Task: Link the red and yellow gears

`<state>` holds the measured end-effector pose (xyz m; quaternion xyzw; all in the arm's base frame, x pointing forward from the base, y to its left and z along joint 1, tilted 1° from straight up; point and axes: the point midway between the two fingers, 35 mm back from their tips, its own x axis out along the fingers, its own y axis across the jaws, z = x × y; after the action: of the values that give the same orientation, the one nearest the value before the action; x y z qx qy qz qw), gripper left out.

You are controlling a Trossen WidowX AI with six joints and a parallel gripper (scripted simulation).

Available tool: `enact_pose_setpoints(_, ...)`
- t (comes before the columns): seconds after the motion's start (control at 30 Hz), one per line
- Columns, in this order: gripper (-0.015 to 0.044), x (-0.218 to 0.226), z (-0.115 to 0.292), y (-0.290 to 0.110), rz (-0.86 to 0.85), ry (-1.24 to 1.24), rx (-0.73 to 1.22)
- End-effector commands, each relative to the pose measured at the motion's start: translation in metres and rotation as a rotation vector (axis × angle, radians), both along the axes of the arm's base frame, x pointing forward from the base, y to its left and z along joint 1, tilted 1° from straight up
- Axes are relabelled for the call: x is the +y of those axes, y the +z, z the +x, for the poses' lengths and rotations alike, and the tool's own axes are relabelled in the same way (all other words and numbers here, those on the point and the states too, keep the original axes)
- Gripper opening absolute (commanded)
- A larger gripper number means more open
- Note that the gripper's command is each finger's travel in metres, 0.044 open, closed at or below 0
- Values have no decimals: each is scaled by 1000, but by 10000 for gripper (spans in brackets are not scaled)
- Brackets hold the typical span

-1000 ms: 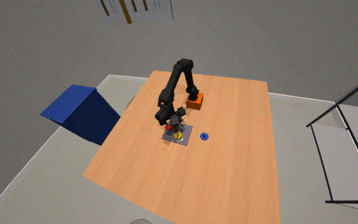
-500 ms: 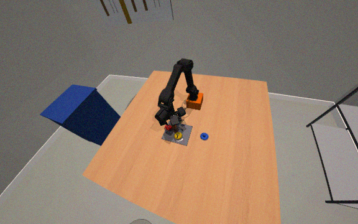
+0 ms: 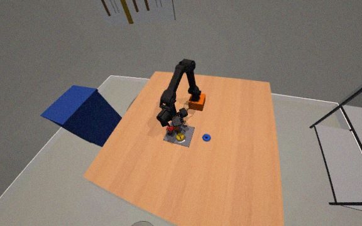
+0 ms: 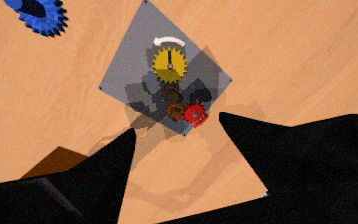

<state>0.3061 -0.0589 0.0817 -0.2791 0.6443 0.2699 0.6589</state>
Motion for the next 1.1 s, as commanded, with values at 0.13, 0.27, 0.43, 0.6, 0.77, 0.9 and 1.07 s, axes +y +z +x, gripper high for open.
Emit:
enact_pose_setpoints(0.13,440,0,0,0,1,-5,1)
enact_pose_setpoints(0.27,440,11,1,1,-1,16,4)
enact_pose_setpoints(0.43,440,60,2,5,-6,88,14)
enact_pose_setpoints(0.6,440,129,-4,14,-4,77,-1)
enact_pose_setpoints(0.77,440,201,-27,24,6,66,-16)
enact_pose_setpoints(0.9,440,250,-57,31,19,41,-11)
enact_pose_setpoints(1.07,440,300,-104,39,31,0,9)
